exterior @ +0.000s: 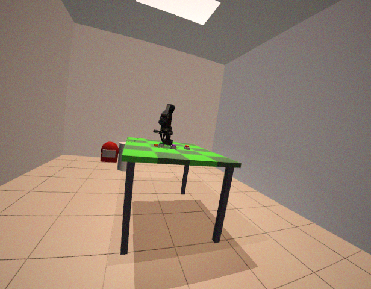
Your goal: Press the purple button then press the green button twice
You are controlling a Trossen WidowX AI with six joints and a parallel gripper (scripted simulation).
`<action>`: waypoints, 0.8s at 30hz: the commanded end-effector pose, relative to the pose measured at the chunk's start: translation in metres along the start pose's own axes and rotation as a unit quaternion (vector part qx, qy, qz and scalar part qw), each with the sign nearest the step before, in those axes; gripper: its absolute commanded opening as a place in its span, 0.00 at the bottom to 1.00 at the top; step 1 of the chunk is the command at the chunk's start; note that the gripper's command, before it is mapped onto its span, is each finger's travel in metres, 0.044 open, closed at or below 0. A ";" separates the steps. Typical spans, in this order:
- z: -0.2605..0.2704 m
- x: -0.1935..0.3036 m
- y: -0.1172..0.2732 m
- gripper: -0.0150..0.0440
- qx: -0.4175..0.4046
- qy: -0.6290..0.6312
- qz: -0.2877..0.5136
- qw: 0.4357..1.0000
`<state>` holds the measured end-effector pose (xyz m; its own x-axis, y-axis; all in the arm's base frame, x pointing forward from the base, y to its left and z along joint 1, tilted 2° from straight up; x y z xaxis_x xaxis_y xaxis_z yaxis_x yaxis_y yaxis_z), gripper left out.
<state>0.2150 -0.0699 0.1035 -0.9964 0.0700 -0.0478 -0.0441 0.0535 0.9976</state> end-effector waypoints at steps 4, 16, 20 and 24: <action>0.001 0.000 -0.013 0.29 -0.004 0.002 0.002 1.000; 0.001 0.001 -0.025 0.29 -0.004 0.002 0.002 1.000; 0.001 0.001 -0.025 0.29 -0.004 0.002 0.002 1.000; 0.001 0.001 -0.025 0.29 -0.004 0.002 0.002 1.000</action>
<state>0.2154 -0.0708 0.0798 -0.9965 0.0701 -0.0446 -0.0409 0.0526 0.9978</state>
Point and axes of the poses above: the point midway between the two fingers, 35 mm back from their tips, its own y axis back along the fingers, its own z axis across the jaws, x = y × z, the point moved 6 cm from there along y, back along the fingers, and after that the axes turned 13 degrees about -y, right-handed, at the moved point
